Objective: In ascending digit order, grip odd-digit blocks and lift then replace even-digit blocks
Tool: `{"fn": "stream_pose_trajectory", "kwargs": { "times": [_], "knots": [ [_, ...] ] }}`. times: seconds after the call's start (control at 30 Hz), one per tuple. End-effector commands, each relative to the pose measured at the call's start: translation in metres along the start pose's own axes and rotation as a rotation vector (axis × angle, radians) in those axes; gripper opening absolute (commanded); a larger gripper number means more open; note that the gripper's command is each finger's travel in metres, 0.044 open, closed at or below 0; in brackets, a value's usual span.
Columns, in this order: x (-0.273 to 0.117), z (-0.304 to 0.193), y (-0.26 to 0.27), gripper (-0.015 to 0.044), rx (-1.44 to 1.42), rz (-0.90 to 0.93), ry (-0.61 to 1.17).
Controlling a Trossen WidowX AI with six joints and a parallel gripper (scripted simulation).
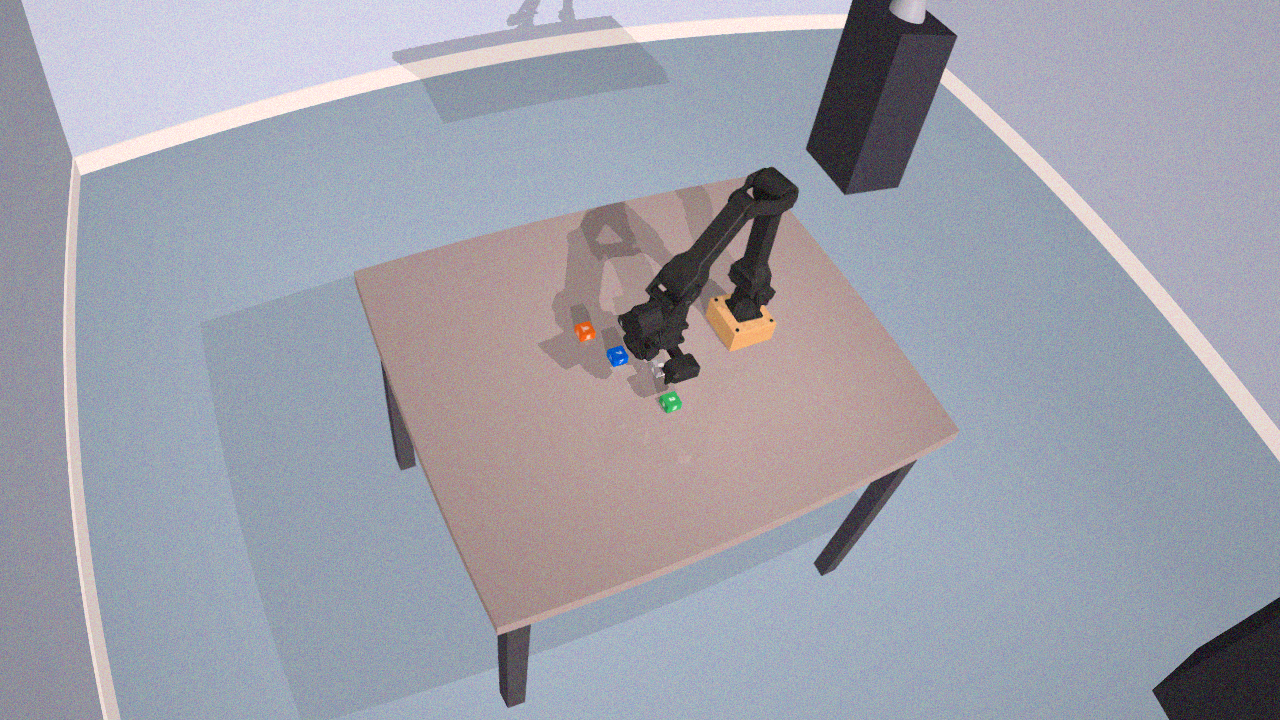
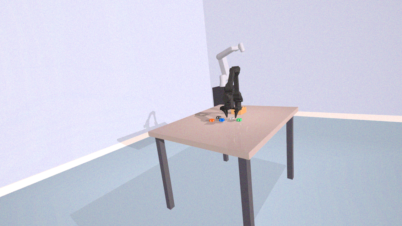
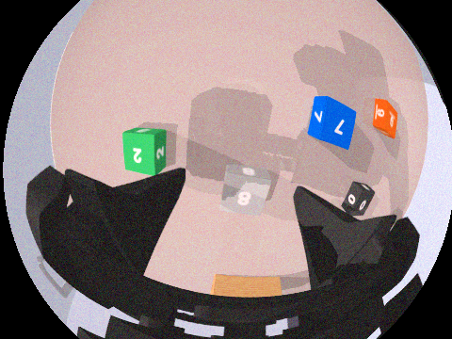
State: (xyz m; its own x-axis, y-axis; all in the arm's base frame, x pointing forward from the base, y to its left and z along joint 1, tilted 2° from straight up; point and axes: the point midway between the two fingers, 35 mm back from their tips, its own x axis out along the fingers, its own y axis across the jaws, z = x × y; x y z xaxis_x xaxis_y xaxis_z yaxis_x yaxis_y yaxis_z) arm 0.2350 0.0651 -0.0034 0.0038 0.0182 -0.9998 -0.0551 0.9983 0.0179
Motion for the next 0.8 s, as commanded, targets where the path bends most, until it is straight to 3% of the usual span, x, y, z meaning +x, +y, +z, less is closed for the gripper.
{"fn": "stream_pose_trajectory", "kwargs": {
  "times": [0.0, 0.07, 0.43, 0.77],
  "knots": [
    [0.0084, -0.0030, -0.0007, 0.0400, 0.005, -0.003, 0.011],
    [0.0094, -0.0031, -0.0008, 0.0400, 0.005, -0.003, 0.011],
    [0.0094, -0.0031, -0.0008, 0.0120, 0.005, -0.003, 0.011],
    [0.0094, -0.0031, -0.0008, 0.0120, 0.005, -0.003, 0.011]
  ]
}}
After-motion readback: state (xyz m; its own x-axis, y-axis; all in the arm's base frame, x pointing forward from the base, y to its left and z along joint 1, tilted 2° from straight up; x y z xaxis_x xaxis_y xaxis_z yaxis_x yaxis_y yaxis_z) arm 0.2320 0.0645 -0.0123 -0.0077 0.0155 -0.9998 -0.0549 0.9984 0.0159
